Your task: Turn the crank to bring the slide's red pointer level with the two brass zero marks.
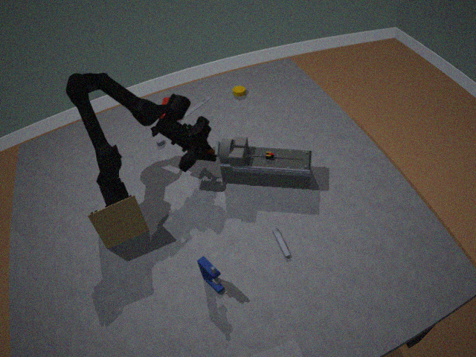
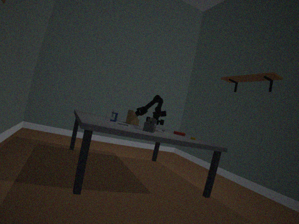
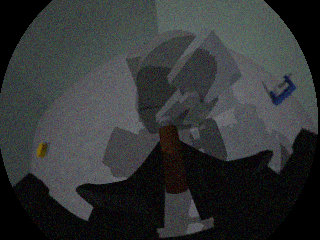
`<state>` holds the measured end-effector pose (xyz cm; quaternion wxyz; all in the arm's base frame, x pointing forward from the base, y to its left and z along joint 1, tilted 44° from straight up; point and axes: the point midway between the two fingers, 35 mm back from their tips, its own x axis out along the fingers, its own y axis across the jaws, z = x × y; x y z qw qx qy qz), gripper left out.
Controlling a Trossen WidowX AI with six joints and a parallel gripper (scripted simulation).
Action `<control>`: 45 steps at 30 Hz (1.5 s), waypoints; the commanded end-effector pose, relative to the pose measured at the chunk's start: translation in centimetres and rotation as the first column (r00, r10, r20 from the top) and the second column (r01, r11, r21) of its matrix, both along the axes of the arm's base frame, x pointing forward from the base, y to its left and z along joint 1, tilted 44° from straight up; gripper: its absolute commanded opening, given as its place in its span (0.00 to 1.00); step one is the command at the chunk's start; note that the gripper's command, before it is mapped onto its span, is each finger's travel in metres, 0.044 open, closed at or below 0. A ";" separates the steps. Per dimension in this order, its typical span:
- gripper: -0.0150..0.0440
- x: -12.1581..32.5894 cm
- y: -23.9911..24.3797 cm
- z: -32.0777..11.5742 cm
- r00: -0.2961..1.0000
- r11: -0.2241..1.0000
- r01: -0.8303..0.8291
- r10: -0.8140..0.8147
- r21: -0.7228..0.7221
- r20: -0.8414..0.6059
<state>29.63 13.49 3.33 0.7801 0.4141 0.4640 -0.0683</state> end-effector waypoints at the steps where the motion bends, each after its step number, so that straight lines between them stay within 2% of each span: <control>1: 0.25 -0.4 -0.1 -0.8 1.000 1.000 0.000 0.000 -0.006 -0.025; 45: 0.25 -0.7 -0.4 -1.2 1.000 1.000 0.000 0.000 -0.006 -0.025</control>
